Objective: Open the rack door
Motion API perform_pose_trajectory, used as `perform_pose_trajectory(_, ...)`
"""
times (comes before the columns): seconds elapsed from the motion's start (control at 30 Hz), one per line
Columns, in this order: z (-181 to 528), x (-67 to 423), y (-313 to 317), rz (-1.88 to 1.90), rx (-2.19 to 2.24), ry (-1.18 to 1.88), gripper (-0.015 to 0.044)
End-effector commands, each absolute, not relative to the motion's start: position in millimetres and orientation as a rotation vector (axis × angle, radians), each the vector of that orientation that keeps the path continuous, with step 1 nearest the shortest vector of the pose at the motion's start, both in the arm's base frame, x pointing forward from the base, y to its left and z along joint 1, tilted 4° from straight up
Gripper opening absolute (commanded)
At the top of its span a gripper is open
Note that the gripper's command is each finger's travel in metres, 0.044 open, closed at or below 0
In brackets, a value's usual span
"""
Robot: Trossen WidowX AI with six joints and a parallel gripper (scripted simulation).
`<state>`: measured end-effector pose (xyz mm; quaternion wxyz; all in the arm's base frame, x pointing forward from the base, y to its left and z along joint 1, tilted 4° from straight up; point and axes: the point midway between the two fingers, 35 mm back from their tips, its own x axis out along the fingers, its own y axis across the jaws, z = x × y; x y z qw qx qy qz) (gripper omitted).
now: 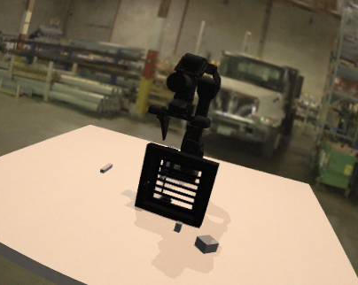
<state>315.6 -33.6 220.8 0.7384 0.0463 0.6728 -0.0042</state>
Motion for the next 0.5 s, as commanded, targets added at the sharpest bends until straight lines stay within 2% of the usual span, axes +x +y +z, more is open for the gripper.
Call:
perform_pose_trajectory(0.0,211,316,-32,-0.005,0.104,1.490,0.0284)
perform_pose_trajectory(0.47,189,318,-31,-0.009,0.104,1.504,0.0284)
